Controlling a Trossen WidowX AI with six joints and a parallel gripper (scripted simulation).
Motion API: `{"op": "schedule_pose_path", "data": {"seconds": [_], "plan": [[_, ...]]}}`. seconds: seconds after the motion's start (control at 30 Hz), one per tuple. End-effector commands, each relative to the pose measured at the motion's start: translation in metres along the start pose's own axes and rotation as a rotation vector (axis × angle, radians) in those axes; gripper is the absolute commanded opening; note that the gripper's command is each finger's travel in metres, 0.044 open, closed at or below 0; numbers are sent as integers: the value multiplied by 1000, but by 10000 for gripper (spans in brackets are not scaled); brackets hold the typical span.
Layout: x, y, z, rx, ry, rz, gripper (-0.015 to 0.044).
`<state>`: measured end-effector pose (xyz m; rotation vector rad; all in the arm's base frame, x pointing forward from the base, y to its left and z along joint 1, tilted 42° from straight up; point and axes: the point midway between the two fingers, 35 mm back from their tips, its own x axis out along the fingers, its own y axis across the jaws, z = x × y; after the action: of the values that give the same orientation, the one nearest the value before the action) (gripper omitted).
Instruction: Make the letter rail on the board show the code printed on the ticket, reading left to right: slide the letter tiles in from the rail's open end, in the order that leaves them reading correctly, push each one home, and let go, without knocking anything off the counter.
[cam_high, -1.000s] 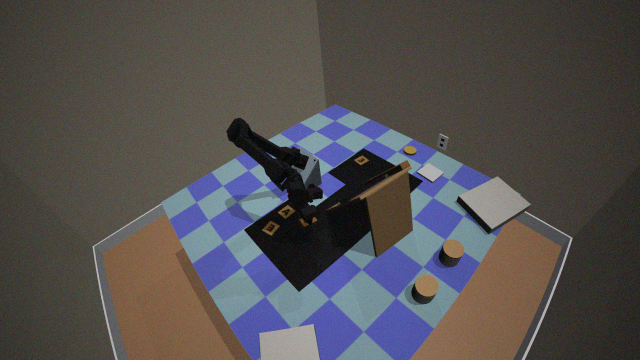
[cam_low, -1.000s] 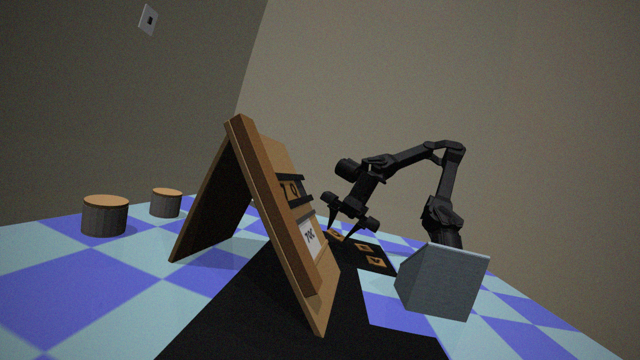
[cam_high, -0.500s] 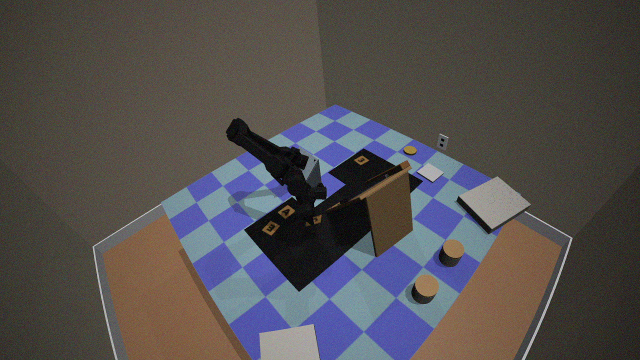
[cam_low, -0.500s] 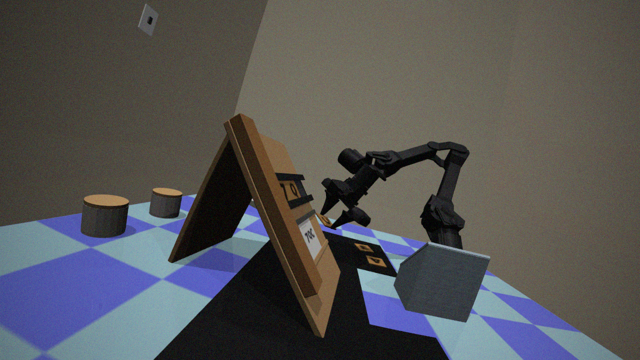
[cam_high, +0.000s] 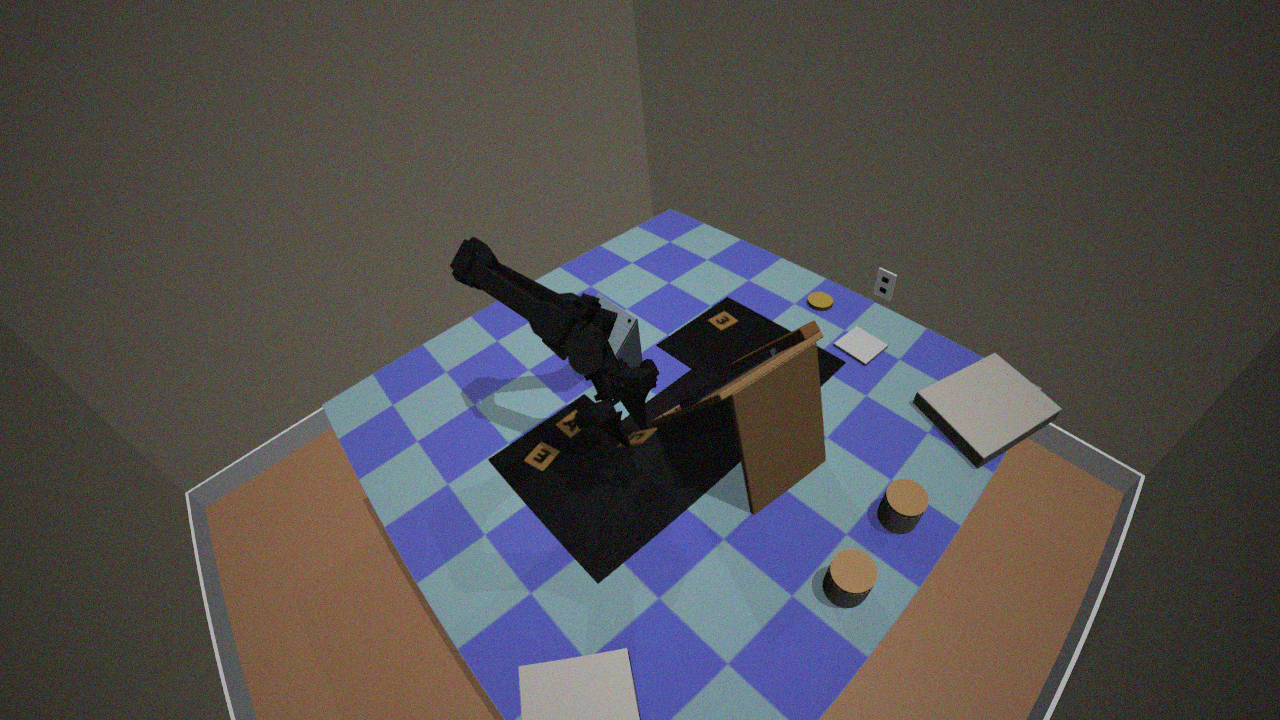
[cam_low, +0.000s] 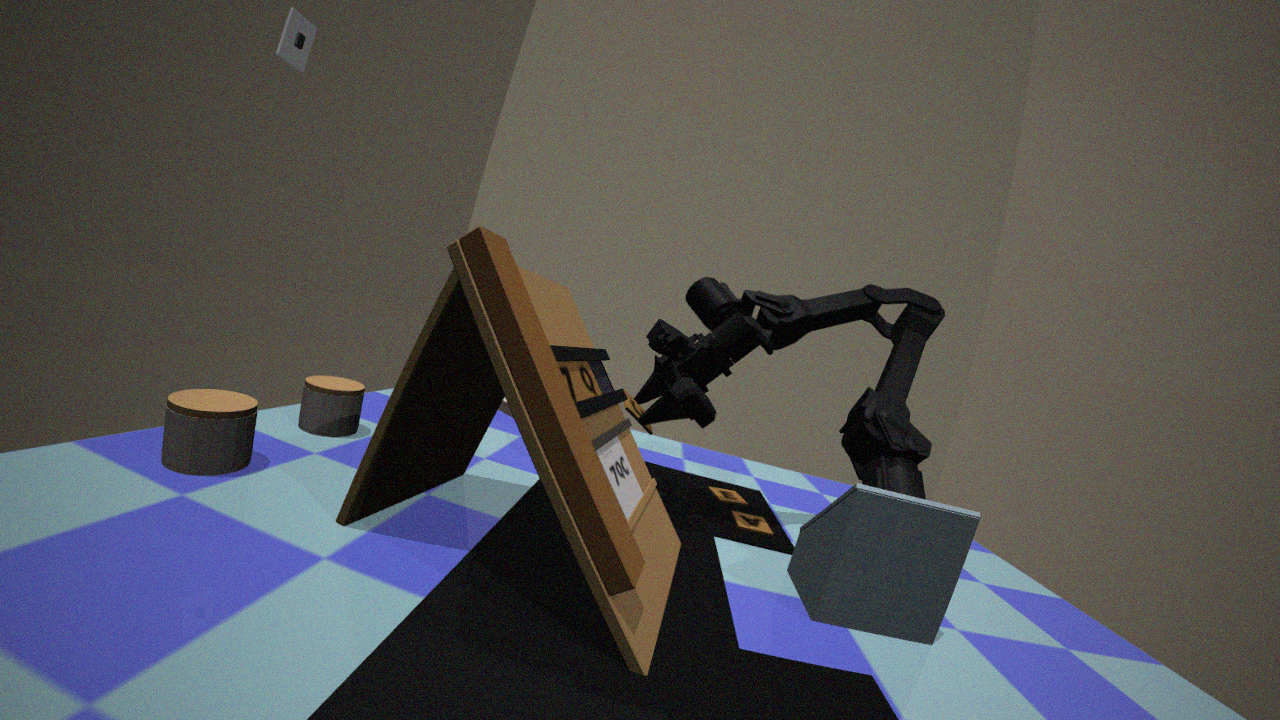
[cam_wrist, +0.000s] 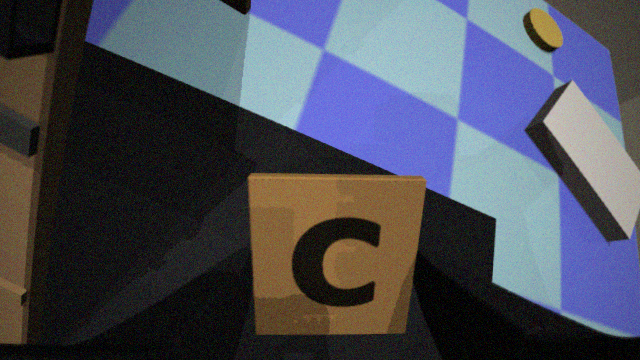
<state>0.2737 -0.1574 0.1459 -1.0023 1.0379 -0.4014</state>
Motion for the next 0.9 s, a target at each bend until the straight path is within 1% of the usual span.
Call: {"op": "schedule_pose_path", "data": {"seconds": [0.0, 0.4, 0.87], "plan": [[-7, -6, 12, 146, -63, -28, 0], [-23, -18, 41, 503, -215, -54, 0], [-24, -19, 41, 509, -217, -54, 0]]}}
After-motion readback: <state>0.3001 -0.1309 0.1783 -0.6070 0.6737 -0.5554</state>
